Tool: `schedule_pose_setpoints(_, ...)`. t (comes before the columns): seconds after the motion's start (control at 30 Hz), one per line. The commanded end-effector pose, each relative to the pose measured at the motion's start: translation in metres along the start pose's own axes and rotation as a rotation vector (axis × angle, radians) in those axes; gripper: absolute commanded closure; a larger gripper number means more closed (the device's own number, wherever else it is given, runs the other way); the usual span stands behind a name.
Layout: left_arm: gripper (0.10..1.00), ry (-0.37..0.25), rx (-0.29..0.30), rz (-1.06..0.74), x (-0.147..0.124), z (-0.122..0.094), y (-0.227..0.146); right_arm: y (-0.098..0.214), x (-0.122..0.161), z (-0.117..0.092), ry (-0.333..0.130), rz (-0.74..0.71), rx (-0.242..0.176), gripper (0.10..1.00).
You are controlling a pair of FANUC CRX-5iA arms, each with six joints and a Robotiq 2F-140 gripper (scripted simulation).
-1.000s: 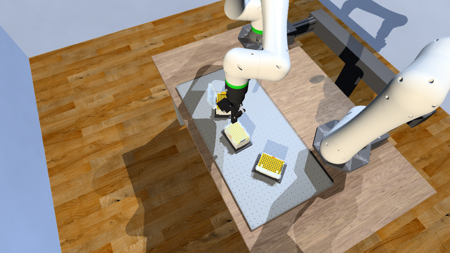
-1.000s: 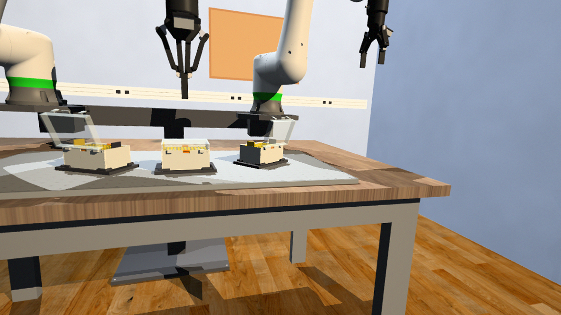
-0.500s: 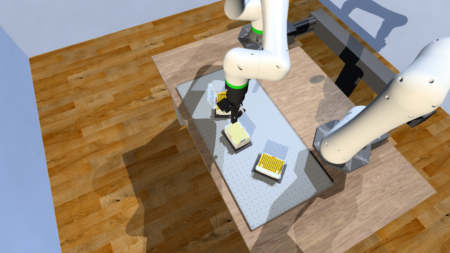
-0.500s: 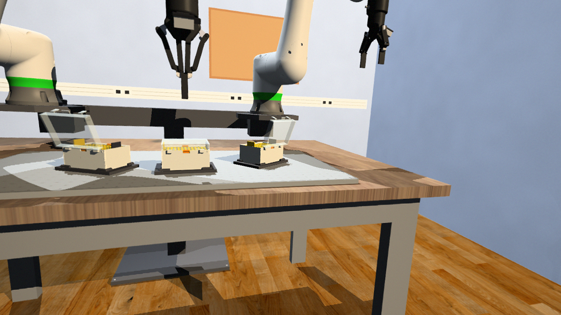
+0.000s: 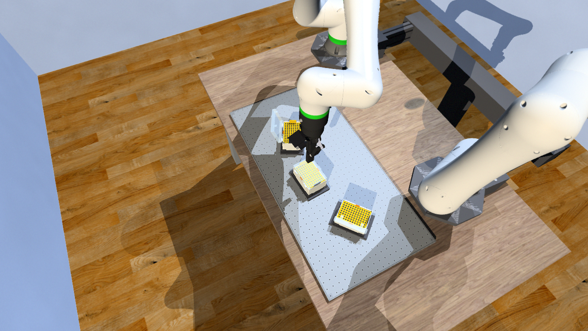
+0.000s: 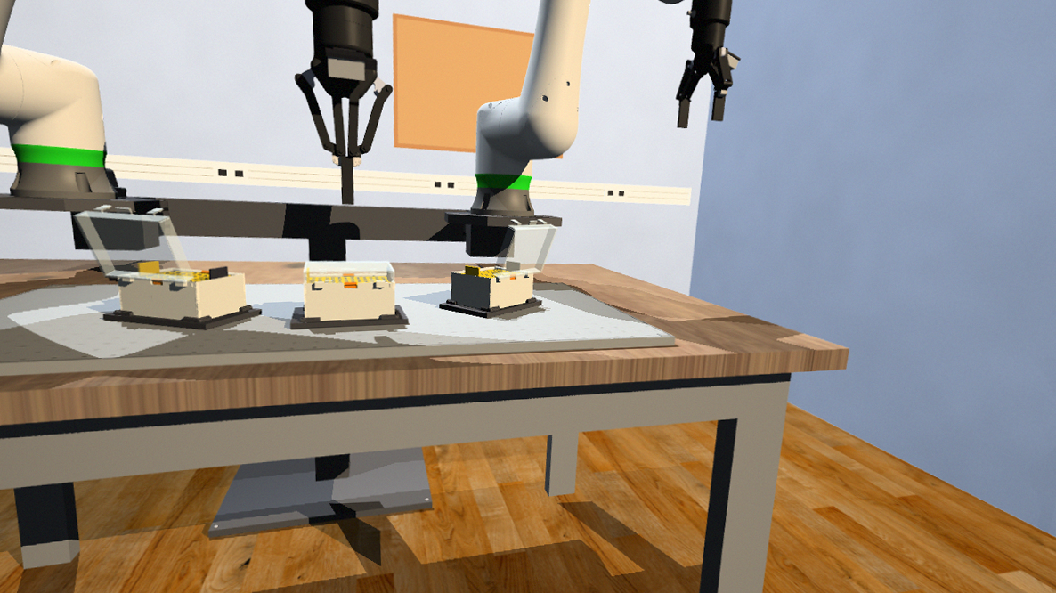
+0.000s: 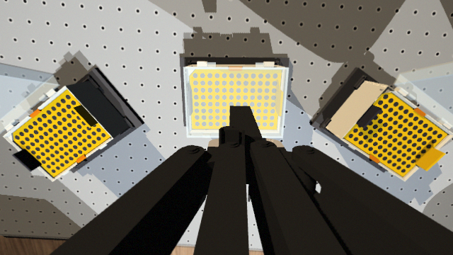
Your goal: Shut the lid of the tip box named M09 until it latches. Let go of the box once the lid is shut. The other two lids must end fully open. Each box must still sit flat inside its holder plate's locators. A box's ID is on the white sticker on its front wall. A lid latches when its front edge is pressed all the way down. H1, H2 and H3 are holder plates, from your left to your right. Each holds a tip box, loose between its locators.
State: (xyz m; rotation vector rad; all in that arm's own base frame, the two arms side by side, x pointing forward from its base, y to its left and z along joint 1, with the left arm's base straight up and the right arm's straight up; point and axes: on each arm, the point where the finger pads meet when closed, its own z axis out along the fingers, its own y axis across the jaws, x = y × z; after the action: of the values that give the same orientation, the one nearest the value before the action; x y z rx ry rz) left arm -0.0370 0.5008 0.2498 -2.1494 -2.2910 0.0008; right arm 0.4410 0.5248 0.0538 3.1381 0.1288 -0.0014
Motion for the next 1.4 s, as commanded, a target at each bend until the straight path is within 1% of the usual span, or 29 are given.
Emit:
schedule_pose_setpoints(0.0, 0.098, 0.002, 0.0, 0.0, 0.0, -0.001, 0.0, -0.001, 0.0, -0.001, 0.003, 0.0, 0.002, 0.999)
schedule_pose_setpoints(0.5, 0.098, 0.002, 0.0, 0.0, 0.0, -0.001, 0.0, -0.001, -0.024, 0.031, 0.003, 0.0, 0.002, 0.999)
schedule_pose_setpoints(0.57, 0.098, 0.002, 0.0, 0.0, 0.0, -0.001, 0.0, -0.001, -0.024, 0.031, 0.003, 0.0, 0.002, 0.999)
schedule_pose_setpoints(0.87, 0.098, 0.002, 0.0, 0.0, 0.0, -0.001, 0.0, -0.001, -0.039, 0.05, 0.003, 0.0, 0.002, 0.999)
schedule_pose_setpoints(1.27, 0.098, 0.002, 0.0, 0.0, 0.0, -0.001, 0.0, -0.001, -0.039, 0.05, 0.002, 0.0, 0.002, 0.999)
schedule_pose_setpoints(1.37, 0.098, 0.002, 0.0, 0.0, 0.0, -0.001, 0.0, -0.001, -0.039, 0.055, 0.003, 0.0, 0.002, 0.999)
